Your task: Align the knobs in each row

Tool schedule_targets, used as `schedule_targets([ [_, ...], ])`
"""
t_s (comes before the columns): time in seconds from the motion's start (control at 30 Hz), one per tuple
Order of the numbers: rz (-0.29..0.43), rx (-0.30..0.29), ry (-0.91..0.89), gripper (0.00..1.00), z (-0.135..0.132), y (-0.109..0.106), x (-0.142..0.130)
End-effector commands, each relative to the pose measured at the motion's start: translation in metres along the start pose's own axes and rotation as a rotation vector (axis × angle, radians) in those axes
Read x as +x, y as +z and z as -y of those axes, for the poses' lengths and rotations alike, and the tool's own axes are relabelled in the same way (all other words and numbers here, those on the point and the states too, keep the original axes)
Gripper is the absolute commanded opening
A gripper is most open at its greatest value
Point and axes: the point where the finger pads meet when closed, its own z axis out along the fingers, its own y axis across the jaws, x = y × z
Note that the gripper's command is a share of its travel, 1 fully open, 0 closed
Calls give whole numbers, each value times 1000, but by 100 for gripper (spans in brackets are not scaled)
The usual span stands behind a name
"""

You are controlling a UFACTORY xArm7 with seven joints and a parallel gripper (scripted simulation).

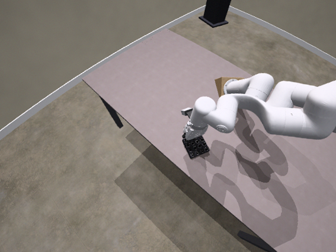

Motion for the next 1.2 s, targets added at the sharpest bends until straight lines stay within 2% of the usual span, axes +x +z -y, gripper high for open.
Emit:
schedule_targets([
  [0.0,0,3,-9,8,1,-1,0],
  [0.8,0,3,-29,8,1,-1,0],
  [0.83,0,3,-29,19,1,-1,0],
  [1.17,0,3,-29,19,1,-1,0],
])
